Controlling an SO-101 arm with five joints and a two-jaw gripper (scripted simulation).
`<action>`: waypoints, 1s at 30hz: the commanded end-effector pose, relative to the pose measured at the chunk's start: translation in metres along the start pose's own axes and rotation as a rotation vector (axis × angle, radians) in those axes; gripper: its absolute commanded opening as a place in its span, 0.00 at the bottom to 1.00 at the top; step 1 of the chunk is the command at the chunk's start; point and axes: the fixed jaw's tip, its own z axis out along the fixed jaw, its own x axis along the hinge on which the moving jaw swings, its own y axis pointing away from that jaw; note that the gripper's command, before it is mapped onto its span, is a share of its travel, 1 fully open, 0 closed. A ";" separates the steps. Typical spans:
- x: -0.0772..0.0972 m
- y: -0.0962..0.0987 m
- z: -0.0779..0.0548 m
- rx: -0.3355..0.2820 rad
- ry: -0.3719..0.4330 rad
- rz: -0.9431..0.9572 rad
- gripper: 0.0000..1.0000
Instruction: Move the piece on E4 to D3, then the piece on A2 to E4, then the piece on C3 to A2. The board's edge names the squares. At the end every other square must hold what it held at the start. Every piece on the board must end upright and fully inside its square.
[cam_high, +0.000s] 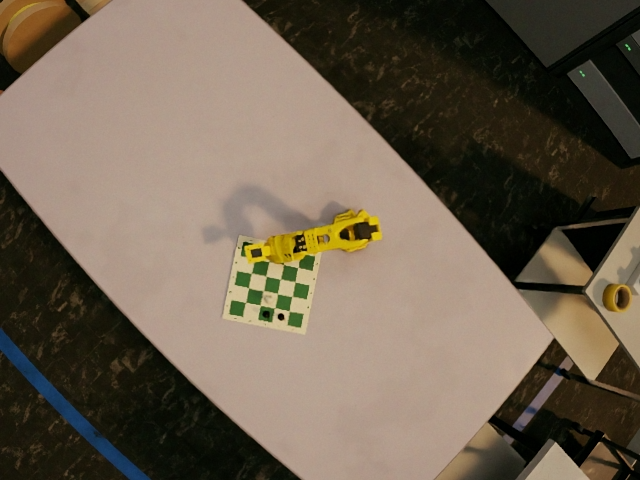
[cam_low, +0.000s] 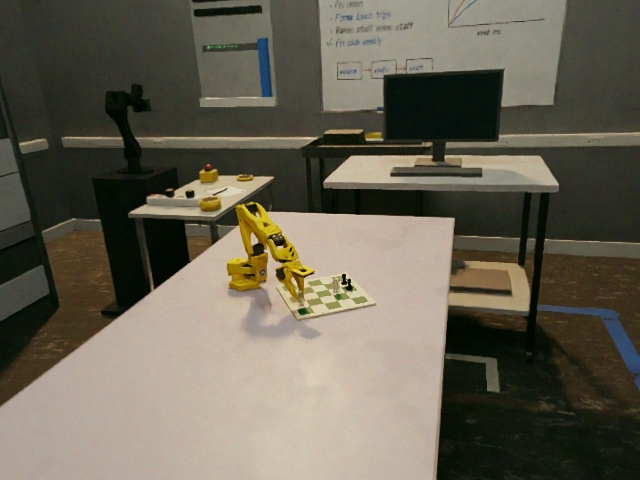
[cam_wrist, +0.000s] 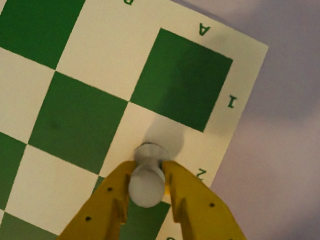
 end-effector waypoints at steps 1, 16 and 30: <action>-0.004 0.002 -0.002 -0.006 -0.013 -0.018 0.00; -0.001 0.002 0.003 -0.006 -0.013 -0.018 0.00; 0.001 0.002 0.006 -0.006 -0.013 -0.018 0.00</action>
